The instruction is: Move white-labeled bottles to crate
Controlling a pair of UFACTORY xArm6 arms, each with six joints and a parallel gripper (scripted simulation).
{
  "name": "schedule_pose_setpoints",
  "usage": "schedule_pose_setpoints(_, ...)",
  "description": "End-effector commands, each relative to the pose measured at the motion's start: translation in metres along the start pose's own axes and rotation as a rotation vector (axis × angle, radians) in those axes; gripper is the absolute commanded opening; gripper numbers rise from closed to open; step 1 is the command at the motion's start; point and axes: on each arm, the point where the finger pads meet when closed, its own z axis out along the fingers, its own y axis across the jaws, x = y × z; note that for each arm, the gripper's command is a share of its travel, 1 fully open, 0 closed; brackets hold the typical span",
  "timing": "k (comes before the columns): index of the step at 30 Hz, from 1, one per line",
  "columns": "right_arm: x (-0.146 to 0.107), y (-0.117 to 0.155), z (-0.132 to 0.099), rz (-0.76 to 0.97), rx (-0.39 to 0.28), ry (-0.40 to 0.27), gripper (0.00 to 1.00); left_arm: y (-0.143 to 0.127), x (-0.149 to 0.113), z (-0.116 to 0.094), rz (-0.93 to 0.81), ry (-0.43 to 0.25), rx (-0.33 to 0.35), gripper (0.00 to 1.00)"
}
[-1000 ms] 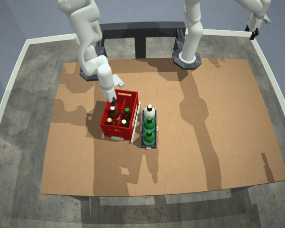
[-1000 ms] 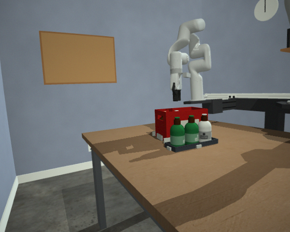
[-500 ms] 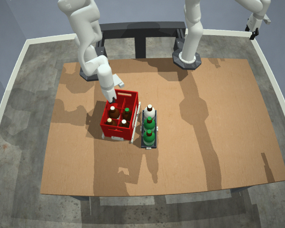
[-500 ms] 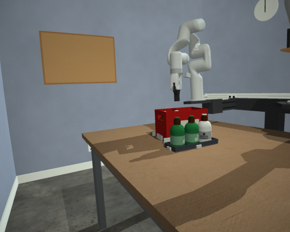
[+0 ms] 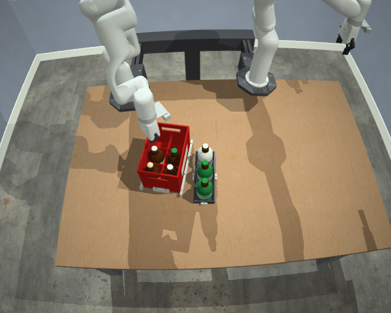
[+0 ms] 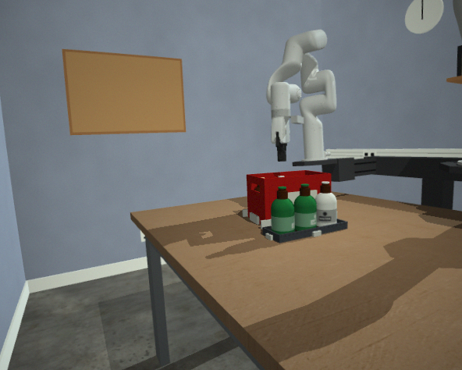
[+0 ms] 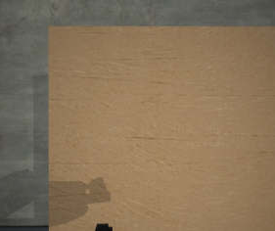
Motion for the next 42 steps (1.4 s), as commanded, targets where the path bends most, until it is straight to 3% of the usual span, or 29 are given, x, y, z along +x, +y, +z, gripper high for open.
schedule_pose_setpoints(1,0.011,0.015,-0.003,-0.011,-0.004,-0.001,0.00,0.000,0.001,-0.002,0.000,0.005,0.000,1.00)
schedule_pose_setpoints(3,0.032,0.037,-0.005,-0.029,-0.004,-0.001,0.00,0.000,0.001,-0.002,0.000,0.005,0.000,1.00)
schedule_pose_setpoints(5,0.032,0.037,-0.005,-0.029,-0.004,-0.001,0.00,0.000,0.001,-0.002,0.000,0.005,0.000,1.00)
schedule_pose_setpoints(6,0.051,0.054,-0.006,-0.044,-0.004,-0.001,0.00,0.000,0.001,-0.002,0.000,0.005,0.000,1.00)
schedule_pose_setpoints(14,0.112,0.093,-0.006,-0.085,-0.004,-0.001,0.00,0.000,0.001,-0.002,0.000,0.005,0.000,1.00)
schedule_pose_setpoints(20,0.166,0.115,-0.003,-0.117,-0.004,-0.001,0.00,0.000,0.001,-0.002,0.000,0.005,0.000,1.00)
schedule_pose_setpoints(22,0.166,0.115,-0.003,-0.117,-0.004,-0.001,0.00,0.000,0.001,-0.002,0.000,0.005,0.000,1.00)
schedule_pose_setpoints(24,0.193,0.123,-0.002,-0.133,-0.003,-0.001,0.00,0.000,0.001,-0.002,0.000,0.005,0.000,1.00)
schedule_pose_setpoints(26,0.197,0.124,-0.001,-0.135,-0.003,-0.001,0.00,0.000,0.001,-0.002,0.000,0.005,0.000,1.00)
schedule_pose_setpoints(27,0.197,0.124,-0.001,-0.135,-0.003,-0.001,0.66,0.000,0.001,-0.002,0.000,0.005,0.000,1.00)
schedule_pose_setpoints(42,0.197,0.124,-0.001,-0.135,-0.003,-0.001,0.66,0.000,0.001,-0.002,0.000,0.005,0.000,1.00)
